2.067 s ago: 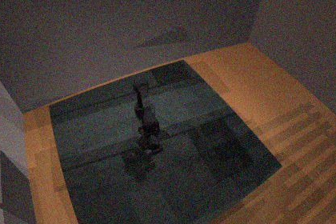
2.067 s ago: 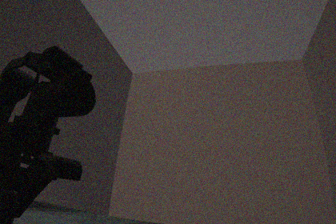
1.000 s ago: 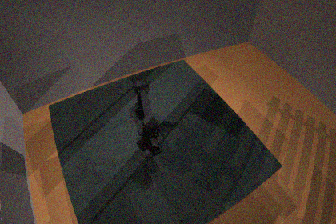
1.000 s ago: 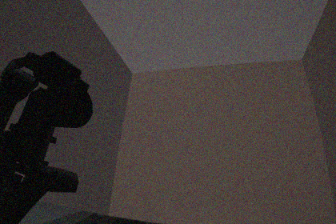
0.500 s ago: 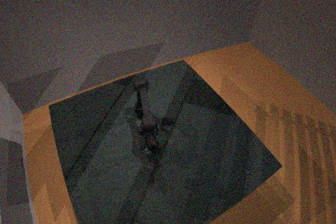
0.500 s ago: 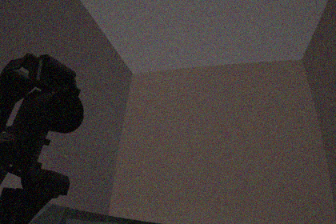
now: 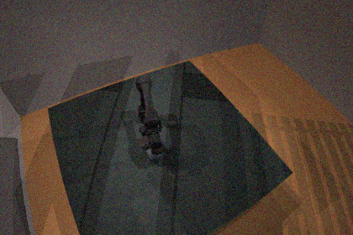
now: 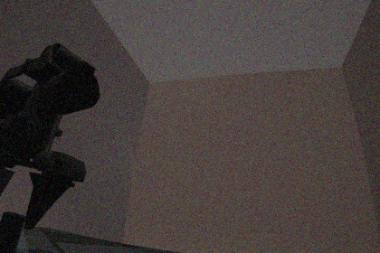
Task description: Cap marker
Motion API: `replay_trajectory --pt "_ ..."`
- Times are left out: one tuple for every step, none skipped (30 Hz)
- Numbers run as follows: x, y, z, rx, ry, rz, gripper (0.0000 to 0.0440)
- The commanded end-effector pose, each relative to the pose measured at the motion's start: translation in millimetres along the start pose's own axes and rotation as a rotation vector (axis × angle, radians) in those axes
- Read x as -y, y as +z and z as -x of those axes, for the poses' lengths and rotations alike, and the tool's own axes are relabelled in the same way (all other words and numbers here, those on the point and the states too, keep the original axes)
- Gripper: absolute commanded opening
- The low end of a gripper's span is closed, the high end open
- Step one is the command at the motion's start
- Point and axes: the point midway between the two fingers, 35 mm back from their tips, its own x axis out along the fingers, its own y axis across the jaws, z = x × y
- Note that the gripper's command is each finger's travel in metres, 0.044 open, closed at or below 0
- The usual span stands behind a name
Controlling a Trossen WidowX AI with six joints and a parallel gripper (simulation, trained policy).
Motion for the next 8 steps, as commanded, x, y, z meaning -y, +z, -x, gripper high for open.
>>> replay_trajectory --pt "-0.3 1.8 10.5 0.015 0.026 -0.001 0.044" --pt "-0.2 2.2 12.7 0.017 0.032 -0.001 0.044" --pt "0.1 2.5 14.8 0.019 0.037 -0.001 0.044" --pt "0.4 2.8 16.8 0.021 0.041 0.0 0.044" --pt "0.7 3.1 18.8 0.023 0.046 0.001 0.044" --pt "1.2 3.4 20.7 0.025 0.05 0.002 0.0439" --pt "1.6 3.7 22.5 0.027 0.054 0.003 0.0437" --pt "2.1 3.9 24.3 0.028 0.057 0.004 0.0432"
